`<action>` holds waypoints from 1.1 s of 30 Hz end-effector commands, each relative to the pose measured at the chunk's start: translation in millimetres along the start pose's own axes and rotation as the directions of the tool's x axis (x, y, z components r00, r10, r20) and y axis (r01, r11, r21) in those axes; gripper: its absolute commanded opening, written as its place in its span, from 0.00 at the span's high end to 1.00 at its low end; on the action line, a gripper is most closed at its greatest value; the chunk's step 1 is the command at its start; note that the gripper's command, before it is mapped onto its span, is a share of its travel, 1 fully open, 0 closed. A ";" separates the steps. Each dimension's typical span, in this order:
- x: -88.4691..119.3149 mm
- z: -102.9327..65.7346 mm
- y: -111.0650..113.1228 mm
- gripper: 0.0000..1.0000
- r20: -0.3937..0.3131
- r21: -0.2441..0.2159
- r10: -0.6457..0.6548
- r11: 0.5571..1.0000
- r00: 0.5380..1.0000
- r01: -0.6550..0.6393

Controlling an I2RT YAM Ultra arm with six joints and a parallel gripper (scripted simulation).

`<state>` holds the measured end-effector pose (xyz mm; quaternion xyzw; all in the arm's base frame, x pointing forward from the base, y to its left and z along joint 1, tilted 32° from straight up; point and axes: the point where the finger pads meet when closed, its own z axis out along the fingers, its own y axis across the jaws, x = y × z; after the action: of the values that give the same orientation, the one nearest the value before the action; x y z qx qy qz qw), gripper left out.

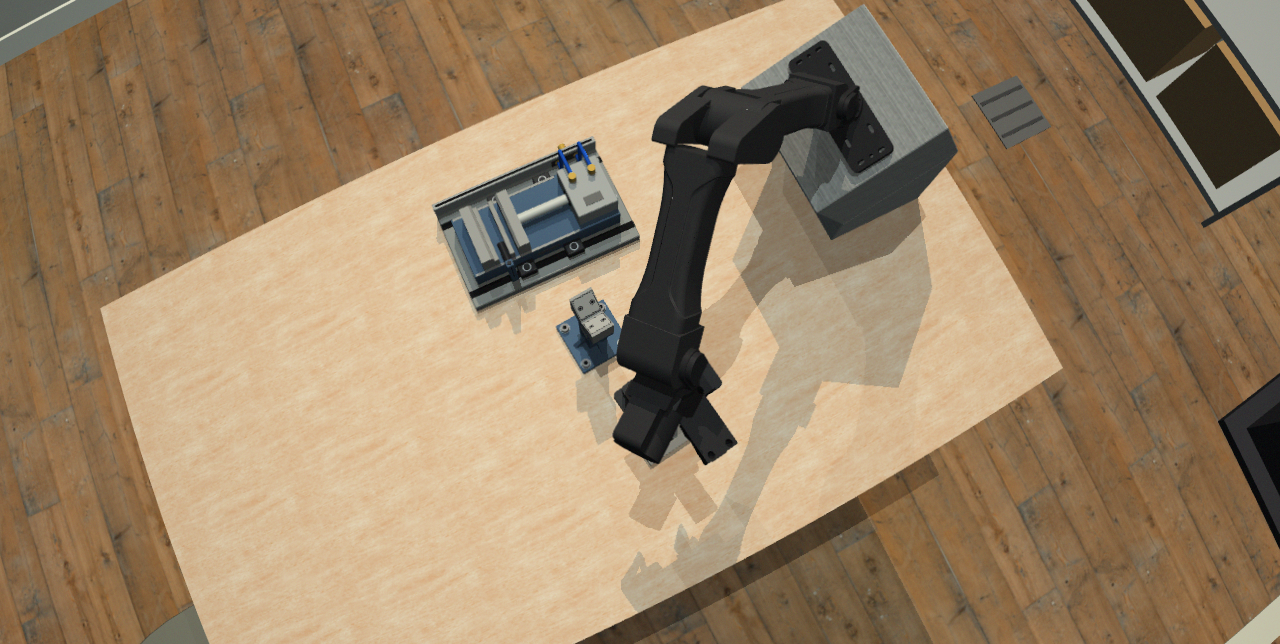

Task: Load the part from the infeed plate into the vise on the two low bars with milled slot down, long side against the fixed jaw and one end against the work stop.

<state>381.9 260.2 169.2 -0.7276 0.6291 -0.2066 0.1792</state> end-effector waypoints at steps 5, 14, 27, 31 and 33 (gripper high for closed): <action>-4.5 -19.9 -9.6 0.19 0.029 0.034 -0.001 0.999 1.000 0.000; -4.5 -19.9 -9.6 0.19 0.029 0.034 -0.001 0.999 1.000 0.000; -4.2 -15.8 -9.0 0.19 0.026 0.028 -0.001 1.000 1.000 0.001; -4.8 -13.4 -9.9 0.19 0.026 0.030 0.001 1.000 1.000 -0.001; -5.5 -10.1 -11.1 0.19 0.027 0.032 0.003 0.999 1.000 -0.004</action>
<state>381.9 260.2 169.2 -0.7280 0.6287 -0.2067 0.1790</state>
